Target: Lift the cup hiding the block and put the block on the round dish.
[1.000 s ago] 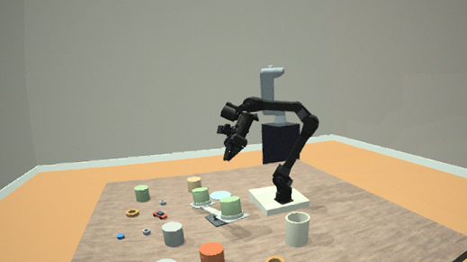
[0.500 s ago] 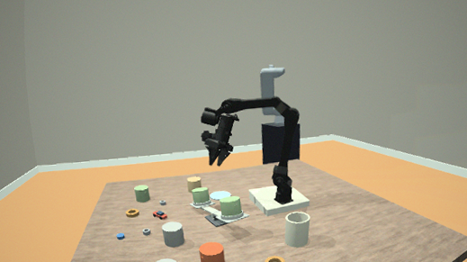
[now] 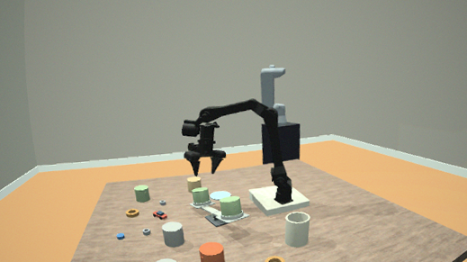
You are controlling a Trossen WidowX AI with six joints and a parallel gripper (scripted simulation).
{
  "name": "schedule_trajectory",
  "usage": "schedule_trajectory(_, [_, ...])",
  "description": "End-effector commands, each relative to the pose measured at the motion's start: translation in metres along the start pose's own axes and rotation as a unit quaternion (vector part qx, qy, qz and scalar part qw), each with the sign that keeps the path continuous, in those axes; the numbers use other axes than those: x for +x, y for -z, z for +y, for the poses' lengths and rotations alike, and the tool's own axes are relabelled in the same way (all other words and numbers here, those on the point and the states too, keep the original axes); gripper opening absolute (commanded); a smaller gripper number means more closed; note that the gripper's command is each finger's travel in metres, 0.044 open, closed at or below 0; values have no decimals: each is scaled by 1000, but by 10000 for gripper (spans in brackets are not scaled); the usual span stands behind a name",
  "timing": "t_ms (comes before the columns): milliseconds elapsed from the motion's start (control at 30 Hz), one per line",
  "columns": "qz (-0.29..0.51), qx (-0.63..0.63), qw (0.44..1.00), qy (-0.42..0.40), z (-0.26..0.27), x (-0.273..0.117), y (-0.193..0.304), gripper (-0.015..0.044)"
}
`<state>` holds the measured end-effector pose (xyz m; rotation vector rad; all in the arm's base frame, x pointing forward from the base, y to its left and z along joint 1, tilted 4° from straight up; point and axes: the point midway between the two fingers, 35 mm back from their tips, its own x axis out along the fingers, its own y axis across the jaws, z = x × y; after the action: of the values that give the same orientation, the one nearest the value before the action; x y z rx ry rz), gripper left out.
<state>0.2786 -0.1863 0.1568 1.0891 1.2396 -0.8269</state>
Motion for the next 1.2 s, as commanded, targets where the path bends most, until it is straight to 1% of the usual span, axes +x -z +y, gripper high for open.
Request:
schedule_trajectory(0, [6, 67, 997, 41, 6, 21, -12, 440])
schedule_trajectory(200, [1, 127, 989, 76, 11, 40, -22, 440])
schedule_trajectory(467, [1, 127, 989, 76, 11, 41, -22, 440])
schedule_trajectory(600, [1, 127, 989, 76, 9, 54, -22, 440])
schedule_trajectory(833, [1, 127, 989, 76, 9, 56, -22, 440])
schedule_trajectory(1167, [1, 127, 989, 76, 7, 72, -22, 440])
